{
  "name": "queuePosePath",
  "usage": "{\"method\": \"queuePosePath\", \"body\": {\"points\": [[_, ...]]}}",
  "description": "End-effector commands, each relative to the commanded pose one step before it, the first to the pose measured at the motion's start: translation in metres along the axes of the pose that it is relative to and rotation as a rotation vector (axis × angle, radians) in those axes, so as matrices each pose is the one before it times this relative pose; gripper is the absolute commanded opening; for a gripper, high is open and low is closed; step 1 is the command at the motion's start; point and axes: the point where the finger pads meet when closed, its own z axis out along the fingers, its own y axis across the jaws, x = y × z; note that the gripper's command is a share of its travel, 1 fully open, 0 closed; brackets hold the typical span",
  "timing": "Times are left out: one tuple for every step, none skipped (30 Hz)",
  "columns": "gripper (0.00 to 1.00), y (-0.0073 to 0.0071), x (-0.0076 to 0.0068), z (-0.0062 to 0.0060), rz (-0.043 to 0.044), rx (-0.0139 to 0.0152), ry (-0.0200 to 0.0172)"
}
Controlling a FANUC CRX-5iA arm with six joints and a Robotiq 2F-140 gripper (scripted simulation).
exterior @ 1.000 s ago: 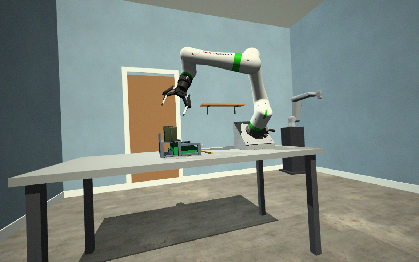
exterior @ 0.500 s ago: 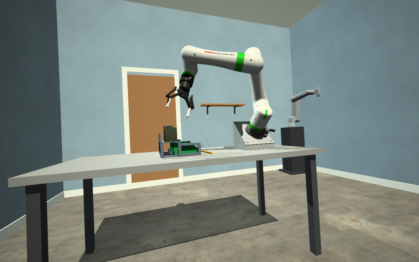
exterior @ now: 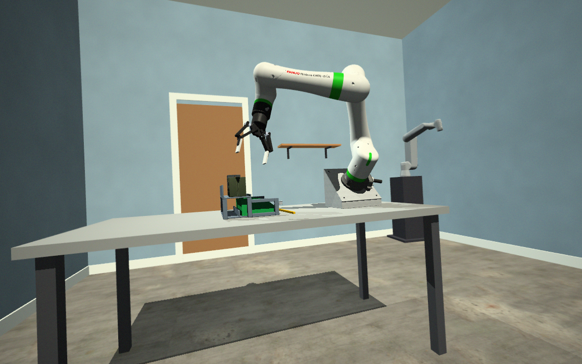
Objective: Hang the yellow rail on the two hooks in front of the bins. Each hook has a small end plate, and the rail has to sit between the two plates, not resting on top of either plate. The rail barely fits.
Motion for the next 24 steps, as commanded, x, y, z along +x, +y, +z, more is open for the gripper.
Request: {"method": "queuePosePath", "body": {"points": [[1.00, 0.01548, -0.00121, -0.00083, -0.06732, -0.05351, 0.04251], [1.00, 0.00000, 0.00000, 0.00000, 0.00000, 0.00000, 0.00000], [1.00, 0.00000, 0.00000, 0.00000, 0.00000, 0.00000, 0.00000], [1.00, 0.00000, 0.00000, 0.00000, 0.00000, 0.00000, 0.00000], [1.00, 0.00000, 0.00000, 0.00000, 0.00000, 0.00000, 0.00000], [1.00, 0.00000, 0.00000, 0.00000, 0.00000, 0.00000, 0.00000], [1.00, 0.00000, 0.00000, 0.00000, 0.00000, 0.00000, 0.00000], [1.00, 0.00000, 0.00000, 0.00000, 0.00000, 0.00000, 0.00000], [1.00, 0.00000, 0.00000, 0.00000, 0.00000, 0.00000, 0.00000], [1.00, 0.00000, 0.00000, 0.00000, 0.00000, 0.00000, 0.00000], [1.00, 0.00000, 0.00000, 0.00000, 0.00000, 0.00000, 0.00000], [1.00, 0.00612, -0.00067, -0.00081, -0.02806, -0.02318, 0.01606], [1.00, 0.00606, -0.00078, -0.00096, -0.02835, -0.02339, 0.01600], [1.00, 0.00593, -0.00085, -0.00114, -0.02840, -0.02346, 0.01573], [1.00, 0.00581, -0.00092, -0.00131, -0.02844, -0.02353, 0.01547], [1.00, 0.00570, -0.00098, -0.00149, -0.02847, -0.02360, 0.01521], [1.00, 0.00000, 0.00000, 0.00000, 0.00000, 0.00000, 0.00000], [1.00, 0.00000, 0.00000, 0.00000, 0.00000, 0.00000, 0.00000], [1.00, 0.00000, 0.00000, 0.00000, 0.00000, 0.00000, 0.00000], [1.00, 0.00000, 0.00000, 0.00000, 0.00000, 0.00000, 0.00000], [1.00, 0.00000, 0.00000, 0.00000, 0.00000, 0.00000, 0.00000], [1.00, 0.00000, 0.00000, 0.00000, 0.00000, 0.00000, 0.00000], [1.00, 0.00000, 0.00000, 0.00000, 0.00000, 0.00000, 0.00000], [1.00, 0.00000, 0.00000, 0.00000, 0.00000, 0.00000, 0.00000]]}}
